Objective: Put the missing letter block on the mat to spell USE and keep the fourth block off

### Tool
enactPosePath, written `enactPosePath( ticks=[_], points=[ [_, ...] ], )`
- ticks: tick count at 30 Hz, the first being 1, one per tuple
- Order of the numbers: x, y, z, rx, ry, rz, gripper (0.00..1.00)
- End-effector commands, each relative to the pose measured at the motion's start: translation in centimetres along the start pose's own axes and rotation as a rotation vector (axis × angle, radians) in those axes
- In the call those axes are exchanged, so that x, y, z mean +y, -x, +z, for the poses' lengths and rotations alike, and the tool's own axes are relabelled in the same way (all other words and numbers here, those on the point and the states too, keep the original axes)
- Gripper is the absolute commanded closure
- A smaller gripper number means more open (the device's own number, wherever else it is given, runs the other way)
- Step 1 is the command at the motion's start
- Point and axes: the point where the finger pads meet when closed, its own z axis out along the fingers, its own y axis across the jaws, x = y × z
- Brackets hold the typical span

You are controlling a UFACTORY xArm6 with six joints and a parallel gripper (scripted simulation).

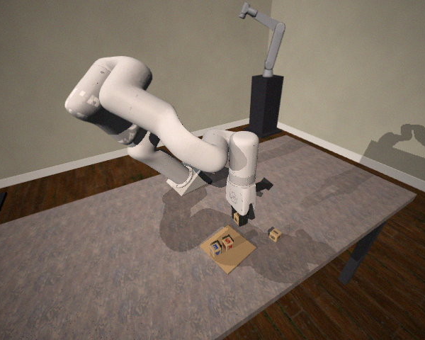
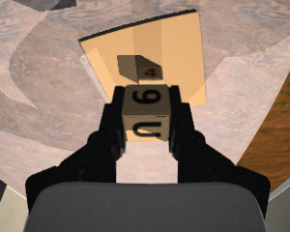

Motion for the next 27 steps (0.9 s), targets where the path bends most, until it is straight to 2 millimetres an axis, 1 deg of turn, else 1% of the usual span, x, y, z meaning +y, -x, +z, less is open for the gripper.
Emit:
enactPosePath(
  ticks=[1, 8, 12, 17, 22, 24, 27],
  points=[
    [0.1, 0.0, -0.1, 0.002, 0.003, 0.001, 0.73],
    [0.1, 0.0, 0.0, 0.002, 0.003, 0.001, 0.73],
    [0.1, 0.0, 0.6, 0.002, 0.003, 0.001, 0.73],
    [0.1, 0.0, 2.2, 0.002, 0.003, 0.001, 0.73],
    [0.1, -0.1, 4.6, 0.002, 0.003, 0.001, 0.73],
    [0.1, -0.1, 4.6, 0.002, 0.003, 0.001, 0.73],
    [0.1, -0.1, 6.2, 0.002, 0.003, 0.001, 0.73]
  ],
)
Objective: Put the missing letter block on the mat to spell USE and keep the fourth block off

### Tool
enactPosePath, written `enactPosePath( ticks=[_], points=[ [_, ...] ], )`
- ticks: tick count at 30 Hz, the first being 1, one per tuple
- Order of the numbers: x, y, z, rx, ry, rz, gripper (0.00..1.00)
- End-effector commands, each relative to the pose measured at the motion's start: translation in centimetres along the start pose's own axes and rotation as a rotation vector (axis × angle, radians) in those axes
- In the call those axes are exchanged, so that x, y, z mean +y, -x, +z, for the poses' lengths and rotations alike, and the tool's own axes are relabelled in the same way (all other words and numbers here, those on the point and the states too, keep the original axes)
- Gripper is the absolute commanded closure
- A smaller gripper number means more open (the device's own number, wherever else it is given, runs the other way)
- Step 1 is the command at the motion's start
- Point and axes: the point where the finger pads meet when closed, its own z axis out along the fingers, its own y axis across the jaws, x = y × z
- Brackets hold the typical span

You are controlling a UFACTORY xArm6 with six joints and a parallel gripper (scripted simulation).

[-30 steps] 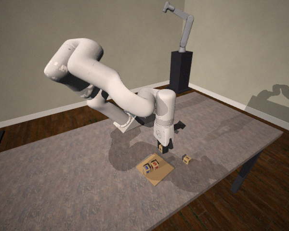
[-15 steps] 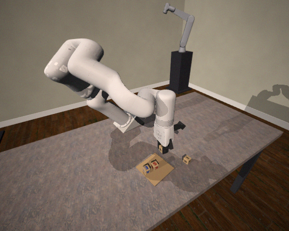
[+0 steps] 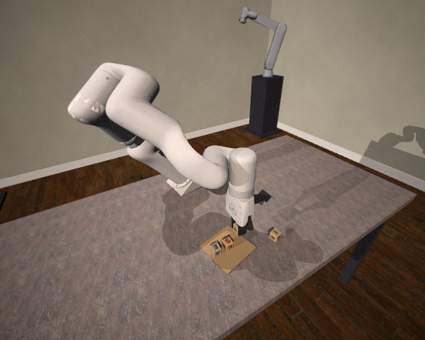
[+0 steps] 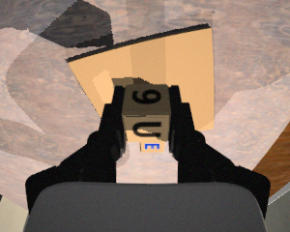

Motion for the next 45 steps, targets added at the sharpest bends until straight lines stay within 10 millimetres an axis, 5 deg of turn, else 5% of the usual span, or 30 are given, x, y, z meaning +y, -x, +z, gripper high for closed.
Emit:
enactPosePath(
  ticks=[1, 11, 45],
  points=[
    [0.2, -0.1, 1.8, 0.001, 0.005, 0.002, 0.73],
    [0.3, -0.1, 4.5, 0.001, 0.005, 0.002, 0.73],
    [0.3, -0.1, 4.6, 0.001, 0.005, 0.002, 0.73]
  ],
)
